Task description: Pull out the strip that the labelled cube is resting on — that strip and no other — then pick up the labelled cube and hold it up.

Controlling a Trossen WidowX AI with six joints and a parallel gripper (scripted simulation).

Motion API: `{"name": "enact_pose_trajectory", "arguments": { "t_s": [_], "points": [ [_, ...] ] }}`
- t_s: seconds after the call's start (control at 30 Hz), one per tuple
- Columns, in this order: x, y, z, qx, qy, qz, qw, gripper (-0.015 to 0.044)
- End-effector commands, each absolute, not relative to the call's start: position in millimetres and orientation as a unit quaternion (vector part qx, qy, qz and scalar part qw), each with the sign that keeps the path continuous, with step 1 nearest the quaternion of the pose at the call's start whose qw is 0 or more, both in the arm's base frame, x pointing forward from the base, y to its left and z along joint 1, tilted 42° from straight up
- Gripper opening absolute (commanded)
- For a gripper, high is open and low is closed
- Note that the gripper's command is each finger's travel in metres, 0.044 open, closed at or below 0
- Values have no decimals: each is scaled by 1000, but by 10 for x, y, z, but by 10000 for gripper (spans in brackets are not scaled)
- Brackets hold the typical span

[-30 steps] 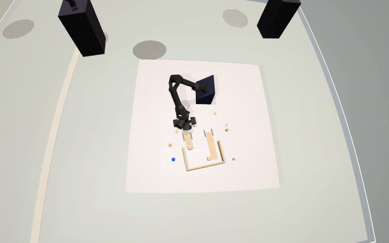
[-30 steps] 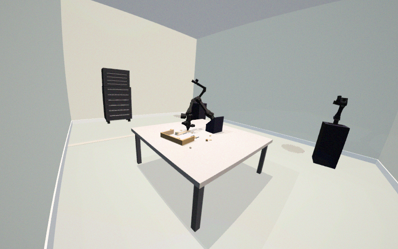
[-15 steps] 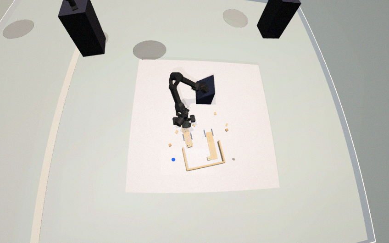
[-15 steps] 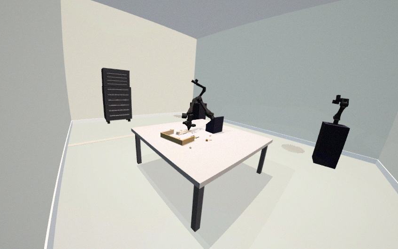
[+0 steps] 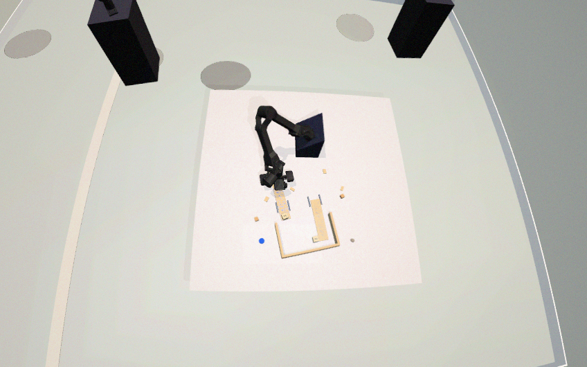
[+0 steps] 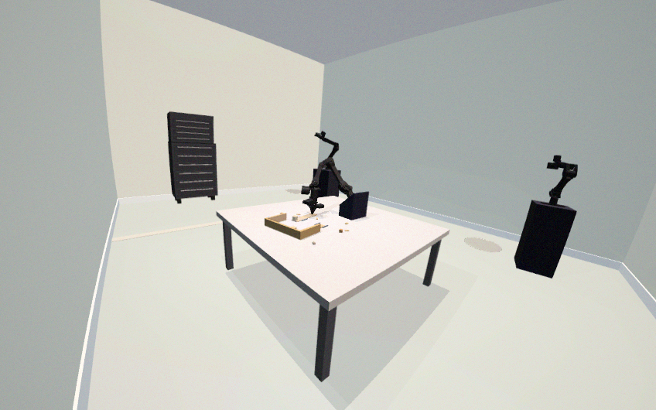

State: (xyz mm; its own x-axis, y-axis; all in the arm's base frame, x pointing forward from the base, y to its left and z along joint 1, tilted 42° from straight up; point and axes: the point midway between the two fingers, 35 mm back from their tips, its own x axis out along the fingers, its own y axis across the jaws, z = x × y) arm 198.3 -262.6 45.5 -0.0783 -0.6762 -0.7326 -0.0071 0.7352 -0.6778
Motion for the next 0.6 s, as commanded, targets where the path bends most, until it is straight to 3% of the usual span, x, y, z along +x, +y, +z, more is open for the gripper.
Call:
{"name": "enact_pose_trajectory", "arguments": {
  "t_s": [0.0, 0.57],
  "points": [
    [1813, -2619, 374, -241, 700, -261, 619, 0],
    [1754, -2616, 380, -241, 700, -261, 619, 0]
  ]
}}
